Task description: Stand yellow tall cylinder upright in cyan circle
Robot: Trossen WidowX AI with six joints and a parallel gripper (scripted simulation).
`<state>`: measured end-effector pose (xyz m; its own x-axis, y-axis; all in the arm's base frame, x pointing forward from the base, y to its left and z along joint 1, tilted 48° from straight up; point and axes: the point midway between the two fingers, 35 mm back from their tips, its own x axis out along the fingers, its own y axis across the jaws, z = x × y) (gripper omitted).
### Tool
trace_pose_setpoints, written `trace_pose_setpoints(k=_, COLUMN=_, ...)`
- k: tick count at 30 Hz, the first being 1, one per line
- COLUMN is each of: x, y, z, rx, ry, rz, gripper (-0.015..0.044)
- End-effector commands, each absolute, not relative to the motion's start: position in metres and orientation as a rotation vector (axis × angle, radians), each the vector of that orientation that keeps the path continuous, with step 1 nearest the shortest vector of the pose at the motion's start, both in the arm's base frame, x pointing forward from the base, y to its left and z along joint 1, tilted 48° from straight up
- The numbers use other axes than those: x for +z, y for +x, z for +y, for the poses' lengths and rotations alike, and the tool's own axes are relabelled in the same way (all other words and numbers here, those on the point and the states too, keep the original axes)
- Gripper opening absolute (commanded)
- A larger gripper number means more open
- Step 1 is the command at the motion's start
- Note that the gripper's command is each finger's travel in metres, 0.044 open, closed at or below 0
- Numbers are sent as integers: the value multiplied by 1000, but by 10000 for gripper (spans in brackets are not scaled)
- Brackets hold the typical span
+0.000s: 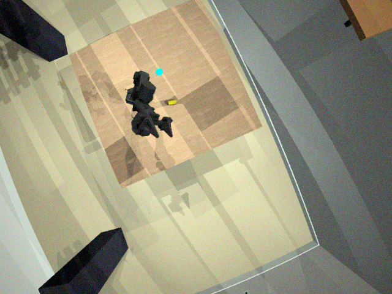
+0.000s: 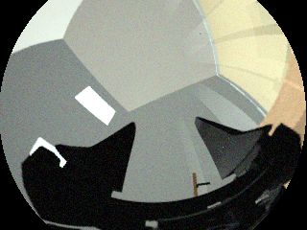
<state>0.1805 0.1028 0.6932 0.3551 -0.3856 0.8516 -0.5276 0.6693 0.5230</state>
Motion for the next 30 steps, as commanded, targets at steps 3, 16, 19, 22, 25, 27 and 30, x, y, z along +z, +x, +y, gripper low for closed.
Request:
trace_pose_setpoints(k=3, x=695, y=172, z=100, rx=111, ry=896, rz=-1263, gripper=321)
trace_pose_setpoints(k=16, x=702, y=69, z=24, rx=68, ry=1023, rz=-1439, gripper=309)
trace_pose_setpoints(k=19, x=697, y=50, z=-7, rx=25, ry=1078, rz=-1476, gripper=309)
trace_pose_setpoints(k=22, x=689, y=37, z=-40, rx=-33, ry=1136, rz=-1500, gripper=309)
trace_pose_setpoints(k=25, x=678, y=29, z=-73, rx=-106, ry=1197, rz=-1508, gripper=309)
trace_pose_setpoints(k=27, x=668, y=27, z=-96, rx=-162, ry=1238, rz=-1504, gripper=309)
trace_pose_setpoints(k=30, x=651, y=30, z=-128, rx=-255, ry=1297, rz=-1483, gripper=309)
